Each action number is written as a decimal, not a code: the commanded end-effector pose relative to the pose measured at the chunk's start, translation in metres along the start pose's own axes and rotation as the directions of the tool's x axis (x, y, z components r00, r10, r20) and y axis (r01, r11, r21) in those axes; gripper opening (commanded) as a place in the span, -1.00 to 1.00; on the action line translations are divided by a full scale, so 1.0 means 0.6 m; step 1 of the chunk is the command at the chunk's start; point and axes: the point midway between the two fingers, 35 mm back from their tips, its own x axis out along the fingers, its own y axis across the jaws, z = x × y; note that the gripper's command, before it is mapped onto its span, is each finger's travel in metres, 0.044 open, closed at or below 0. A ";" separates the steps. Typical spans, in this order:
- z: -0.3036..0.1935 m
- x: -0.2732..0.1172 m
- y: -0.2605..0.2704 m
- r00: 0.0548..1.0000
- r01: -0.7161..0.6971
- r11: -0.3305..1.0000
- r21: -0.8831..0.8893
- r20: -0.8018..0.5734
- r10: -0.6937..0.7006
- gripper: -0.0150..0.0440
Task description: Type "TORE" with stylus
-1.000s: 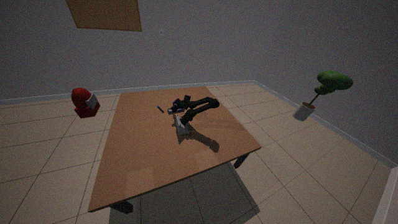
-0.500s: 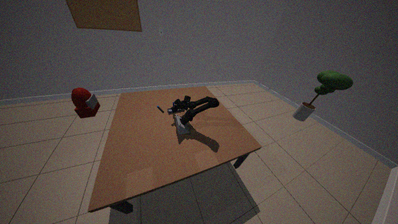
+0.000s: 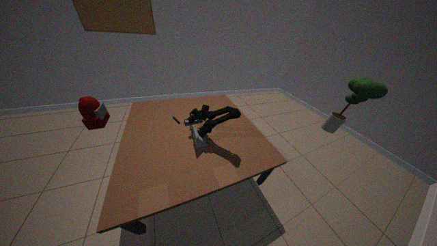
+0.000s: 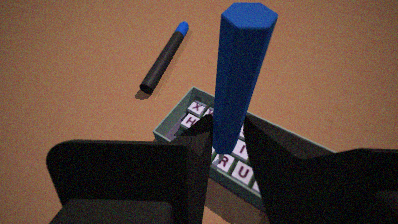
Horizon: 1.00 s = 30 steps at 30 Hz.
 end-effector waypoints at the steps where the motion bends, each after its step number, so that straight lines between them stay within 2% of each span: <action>1: 0.019 -0.008 -0.002 1.000 0.001 1.000 0.006 0.003 -0.001 -0.22; 16: 0.045 -0.026 0.000 1.000 -0.002 1.000 0.000 0.007 0.002 -0.20; 19: 0.045 -0.026 0.000 1.000 -0.002 1.000 0.000 0.007 0.002 -0.27; 22: 0.046 -0.025 -0.006 1.000 -0.002 1.000 0.001 0.007 0.002 -0.49; 30: 0.052 -0.024 -0.063 1.000 -0.001 1.000 0.004 0.004 0.001 -0.49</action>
